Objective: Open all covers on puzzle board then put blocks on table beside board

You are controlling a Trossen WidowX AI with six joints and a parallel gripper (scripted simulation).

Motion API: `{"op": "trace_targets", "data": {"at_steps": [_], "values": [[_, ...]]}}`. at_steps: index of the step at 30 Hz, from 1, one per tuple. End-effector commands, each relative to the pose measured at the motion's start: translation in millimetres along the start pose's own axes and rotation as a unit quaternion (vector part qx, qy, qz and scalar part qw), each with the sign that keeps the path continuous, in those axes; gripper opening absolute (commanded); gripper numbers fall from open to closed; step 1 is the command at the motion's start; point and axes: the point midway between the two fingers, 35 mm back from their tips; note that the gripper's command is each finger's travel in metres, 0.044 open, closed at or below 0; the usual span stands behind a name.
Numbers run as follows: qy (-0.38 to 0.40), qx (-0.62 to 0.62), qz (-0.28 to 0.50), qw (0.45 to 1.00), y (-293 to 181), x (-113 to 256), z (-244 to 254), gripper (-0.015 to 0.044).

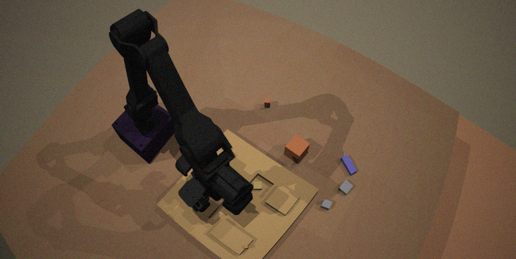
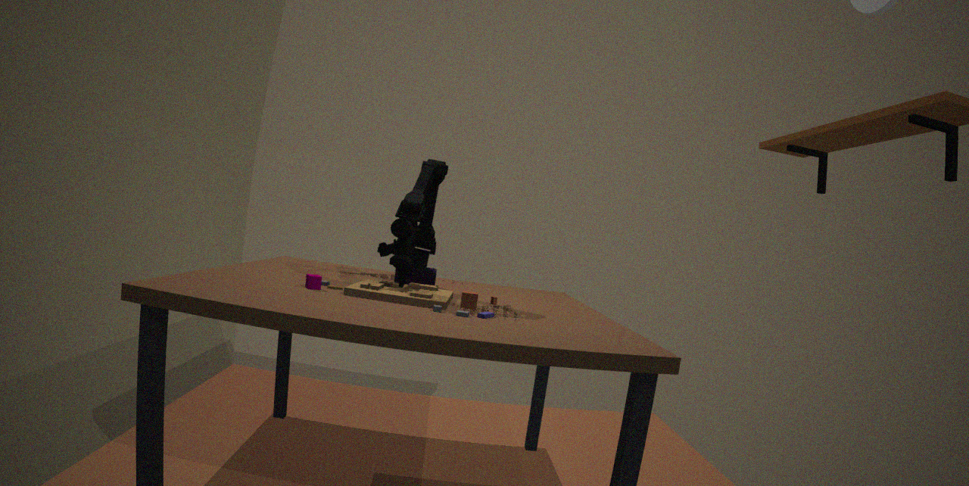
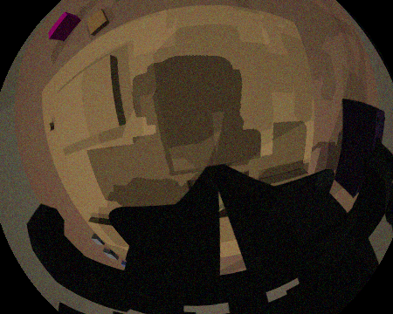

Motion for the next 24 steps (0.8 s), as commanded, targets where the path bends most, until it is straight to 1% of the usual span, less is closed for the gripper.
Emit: {"op": "trace_targets", "data": {"at_steps": [1, 24], "values": [[-0.002, -0.001, -0.002, 1.000, 3, 4, -1, 0.0000], [-0.002, 0.000, -0.002, 1.000, 7, 33, 0, 0.0000]]}}
Point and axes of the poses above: the point midway between the two fingers, 35 mm back from their tips, its own x axis back along the fingers, its own z axis across the jaws, y = z × x, and after that the axes turned 1 degree about -x, right-handed
